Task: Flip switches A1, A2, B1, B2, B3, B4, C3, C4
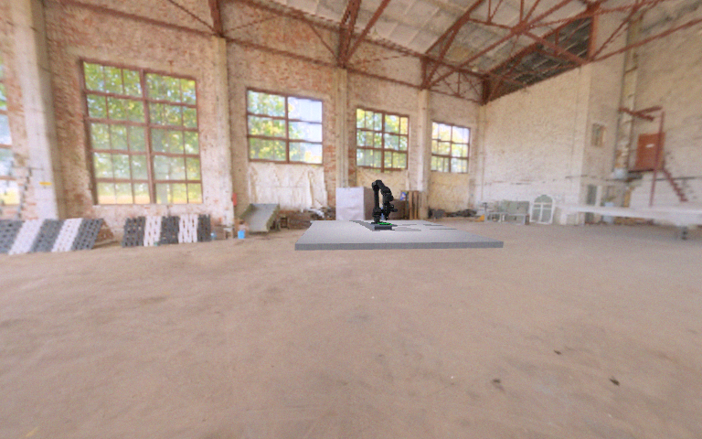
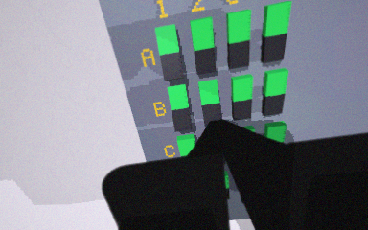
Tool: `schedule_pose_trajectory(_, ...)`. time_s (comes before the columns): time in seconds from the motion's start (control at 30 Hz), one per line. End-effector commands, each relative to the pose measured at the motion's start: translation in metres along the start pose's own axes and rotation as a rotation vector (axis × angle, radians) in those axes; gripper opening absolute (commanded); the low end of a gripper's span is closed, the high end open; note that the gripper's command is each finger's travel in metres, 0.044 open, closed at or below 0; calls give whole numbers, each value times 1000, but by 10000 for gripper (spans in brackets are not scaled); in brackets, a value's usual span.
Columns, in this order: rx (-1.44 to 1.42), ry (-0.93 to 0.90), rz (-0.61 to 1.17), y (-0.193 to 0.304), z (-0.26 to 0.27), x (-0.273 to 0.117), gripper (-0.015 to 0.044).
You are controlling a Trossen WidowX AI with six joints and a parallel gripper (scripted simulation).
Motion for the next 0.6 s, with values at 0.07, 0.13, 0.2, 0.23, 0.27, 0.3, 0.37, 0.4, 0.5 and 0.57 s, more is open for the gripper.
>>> schedule_pose_trajectory(0.07, -5, 2, 8, 2, 0, 7, 0)
schedule_pose_trajectory(0.13, -5, 2, 8, 2, 0, 10, 0)
schedule_pose_trajectory(0.2, -5, 2, 8, 2, 0, 13, 0)
schedule_pose_trajectory(0.23, -5, 2, 8, 2, 0, 14, 0)
schedule_pose_trajectory(0.27, -5, 2, 8, 2, 0, 16, 0)
schedule_pose_trajectory(0.3, -5, 2, 8, 2, 0, 18, 0)
schedule_pose_trajectory(0.37, -5, 2, 8, 2, 0, 20, 0)
schedule_pose_trajectory(0.4, -5, 2, 8, 2, 0, 20, 0)
schedule_pose_trajectory(0.5, -5, 2, 8, 2, 0, 20, 0)
schedule_pose_trajectory(0.57, -5, 2, 8, 2, 0, 20, 0)
Point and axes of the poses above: the point midway between the two fingers, 35 mm back from their tips, its own x axis out along the fingers, its own z axis across the jaws, y = z × x, the point moved 6 cm from there along -x, back along the fingers, and after that the axes turned 3 degrees about x, right-handed, at the moved point
